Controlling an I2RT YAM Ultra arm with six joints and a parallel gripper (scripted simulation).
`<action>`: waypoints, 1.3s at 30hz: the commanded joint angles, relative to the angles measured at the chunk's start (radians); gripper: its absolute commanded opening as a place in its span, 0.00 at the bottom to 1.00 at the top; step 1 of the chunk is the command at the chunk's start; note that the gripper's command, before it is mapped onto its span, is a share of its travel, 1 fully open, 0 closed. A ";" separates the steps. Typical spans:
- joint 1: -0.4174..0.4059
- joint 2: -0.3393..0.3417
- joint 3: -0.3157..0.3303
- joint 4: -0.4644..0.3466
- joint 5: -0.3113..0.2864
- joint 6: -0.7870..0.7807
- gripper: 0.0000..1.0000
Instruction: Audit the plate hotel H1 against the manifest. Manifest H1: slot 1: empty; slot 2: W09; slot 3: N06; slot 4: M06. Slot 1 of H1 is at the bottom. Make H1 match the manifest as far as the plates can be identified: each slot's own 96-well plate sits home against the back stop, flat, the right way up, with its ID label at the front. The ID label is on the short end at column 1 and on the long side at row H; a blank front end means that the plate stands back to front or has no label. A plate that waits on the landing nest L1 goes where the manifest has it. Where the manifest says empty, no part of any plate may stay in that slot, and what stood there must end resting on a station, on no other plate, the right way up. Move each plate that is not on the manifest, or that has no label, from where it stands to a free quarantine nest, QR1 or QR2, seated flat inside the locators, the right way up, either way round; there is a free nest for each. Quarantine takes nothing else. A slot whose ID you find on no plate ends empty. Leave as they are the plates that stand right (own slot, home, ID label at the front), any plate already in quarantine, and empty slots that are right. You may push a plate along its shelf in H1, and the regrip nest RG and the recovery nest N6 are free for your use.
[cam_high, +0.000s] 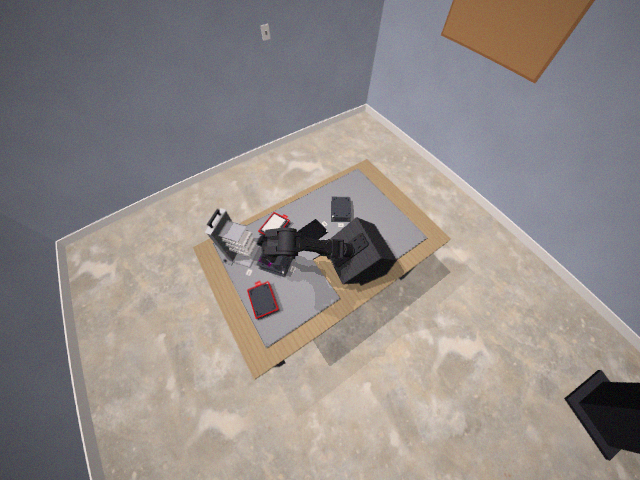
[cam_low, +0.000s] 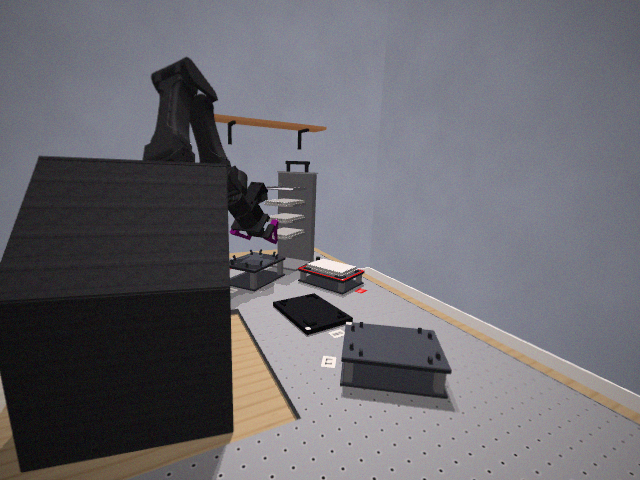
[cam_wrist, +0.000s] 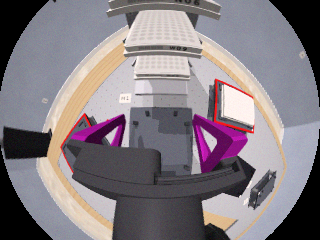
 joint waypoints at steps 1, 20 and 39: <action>-0.021 0.016 0.040 -0.035 -0.005 -0.007 1.00; -0.041 0.039 0.127 -0.098 -0.024 -0.010 1.00; -0.059 0.067 0.216 -0.159 -0.038 -0.013 1.00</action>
